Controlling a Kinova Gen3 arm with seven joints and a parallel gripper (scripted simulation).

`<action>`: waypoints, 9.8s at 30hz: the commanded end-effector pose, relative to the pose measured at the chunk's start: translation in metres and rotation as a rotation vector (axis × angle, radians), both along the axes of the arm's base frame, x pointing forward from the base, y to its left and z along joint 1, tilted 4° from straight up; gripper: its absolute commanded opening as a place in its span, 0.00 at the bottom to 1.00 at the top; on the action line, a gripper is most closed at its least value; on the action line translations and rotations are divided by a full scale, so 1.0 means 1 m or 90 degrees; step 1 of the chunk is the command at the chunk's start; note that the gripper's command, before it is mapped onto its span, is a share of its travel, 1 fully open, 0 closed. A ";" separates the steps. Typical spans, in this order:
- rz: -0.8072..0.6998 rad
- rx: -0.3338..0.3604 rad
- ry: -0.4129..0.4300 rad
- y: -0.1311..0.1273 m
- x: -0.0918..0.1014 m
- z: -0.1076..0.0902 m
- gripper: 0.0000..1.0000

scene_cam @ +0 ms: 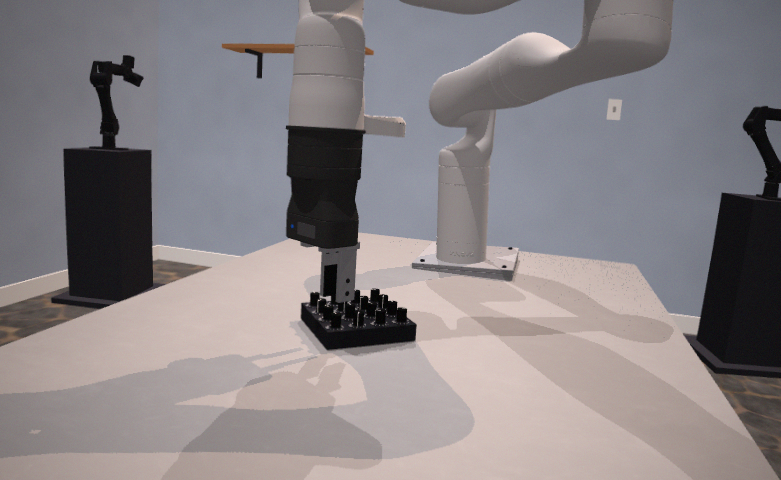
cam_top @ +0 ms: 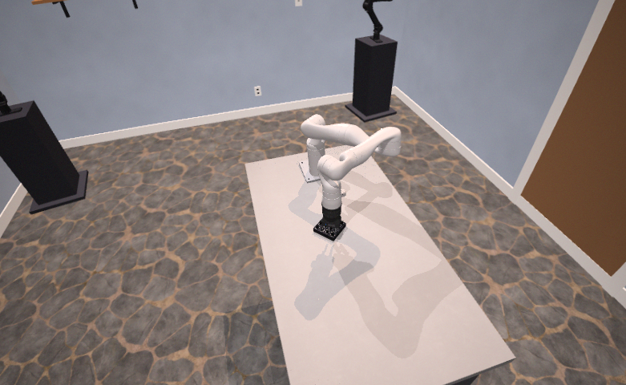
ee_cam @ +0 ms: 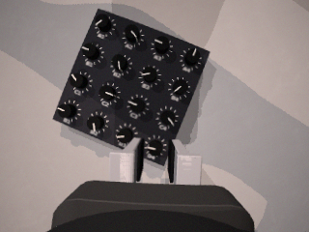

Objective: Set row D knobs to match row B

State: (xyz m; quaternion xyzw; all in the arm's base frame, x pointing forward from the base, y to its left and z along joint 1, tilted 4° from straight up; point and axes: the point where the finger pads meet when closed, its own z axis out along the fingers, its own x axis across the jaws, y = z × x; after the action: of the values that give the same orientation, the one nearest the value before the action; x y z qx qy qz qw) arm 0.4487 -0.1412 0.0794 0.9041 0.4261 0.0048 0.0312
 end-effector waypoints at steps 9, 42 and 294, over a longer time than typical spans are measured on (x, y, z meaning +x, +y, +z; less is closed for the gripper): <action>0.000 -0.001 0.001 -0.001 0.000 -0.008 0.46; 0.000 -0.001 0.001 -0.001 0.000 -0.012 0.46; 0.553 -0.020 0.031 -0.001 0.000 -0.013 0.46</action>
State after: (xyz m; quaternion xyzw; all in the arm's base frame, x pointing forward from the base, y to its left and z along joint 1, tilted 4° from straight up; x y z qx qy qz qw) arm 0.4465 -0.1427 0.0620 0.6407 0.7672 -0.0130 0.0275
